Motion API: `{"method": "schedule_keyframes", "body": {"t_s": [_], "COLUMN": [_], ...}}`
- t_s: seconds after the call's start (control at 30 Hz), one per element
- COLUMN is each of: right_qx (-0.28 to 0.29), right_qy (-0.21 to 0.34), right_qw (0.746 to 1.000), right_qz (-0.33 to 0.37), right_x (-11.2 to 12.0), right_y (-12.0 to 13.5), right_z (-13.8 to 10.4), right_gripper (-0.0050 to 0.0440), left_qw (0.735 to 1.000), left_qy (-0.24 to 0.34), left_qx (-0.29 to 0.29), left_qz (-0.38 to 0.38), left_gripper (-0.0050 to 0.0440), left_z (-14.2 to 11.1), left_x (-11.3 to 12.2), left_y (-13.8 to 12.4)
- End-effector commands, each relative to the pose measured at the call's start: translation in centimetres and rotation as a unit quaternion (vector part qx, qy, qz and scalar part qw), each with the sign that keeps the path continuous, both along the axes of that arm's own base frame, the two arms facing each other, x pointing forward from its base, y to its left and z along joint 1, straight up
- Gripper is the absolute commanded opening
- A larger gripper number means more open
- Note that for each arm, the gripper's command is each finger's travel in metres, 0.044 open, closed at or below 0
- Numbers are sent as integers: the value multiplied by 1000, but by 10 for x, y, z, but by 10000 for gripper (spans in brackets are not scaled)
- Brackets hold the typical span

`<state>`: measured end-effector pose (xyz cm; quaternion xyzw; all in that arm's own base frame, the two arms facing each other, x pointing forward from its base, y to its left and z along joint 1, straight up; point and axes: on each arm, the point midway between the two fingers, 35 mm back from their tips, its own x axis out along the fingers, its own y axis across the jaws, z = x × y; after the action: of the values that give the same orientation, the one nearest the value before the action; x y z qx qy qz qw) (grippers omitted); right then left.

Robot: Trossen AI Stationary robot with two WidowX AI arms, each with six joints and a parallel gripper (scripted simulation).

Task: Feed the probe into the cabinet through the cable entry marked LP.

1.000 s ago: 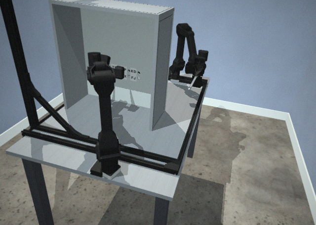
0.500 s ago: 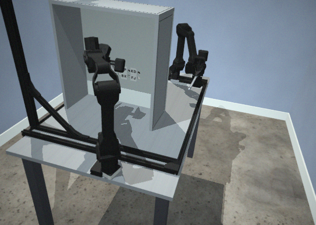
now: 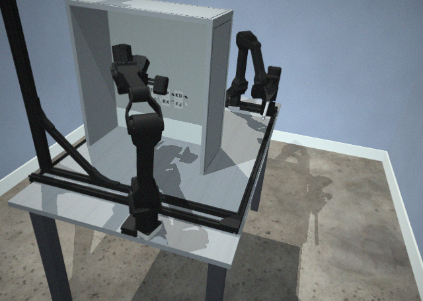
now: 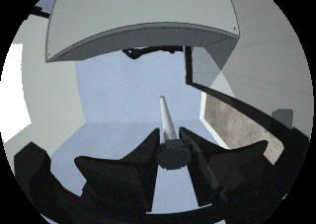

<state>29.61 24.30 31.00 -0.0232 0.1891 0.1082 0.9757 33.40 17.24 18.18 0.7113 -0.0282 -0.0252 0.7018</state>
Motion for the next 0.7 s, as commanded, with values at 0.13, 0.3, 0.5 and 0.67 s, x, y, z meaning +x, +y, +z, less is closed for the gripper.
{"method": "schedule_keyframes", "body": {"t_s": [0.13, 0.3, 0.5, 0.67], "right_qx": [2, 2, 2, 2], "right_qy": [1, 1, 1, 1], "right_qw": [1000, 1000, 1000, 1000], "right_qz": [2, 2, 2, 2], "right_x": [-1, -1, -1, -1], "right_y": [0, 0, 0, 0], "right_z": [1, 1, 1, 1], "right_gripper": [440, 440, 440, 440], "left_qw": [999, 998, 997, 995], "left_qy": [-23, -40, -53, -71], "left_qx": [28, 41, 49, 58], "left_qz": [29, 34, 38, 43], "left_gripper": [0, 0, 0, 0], "left_z": [25, 44, 59, 79], "left_x": [8, 18, 25, 32], "left_y": [9, 0, -8, -19]}}
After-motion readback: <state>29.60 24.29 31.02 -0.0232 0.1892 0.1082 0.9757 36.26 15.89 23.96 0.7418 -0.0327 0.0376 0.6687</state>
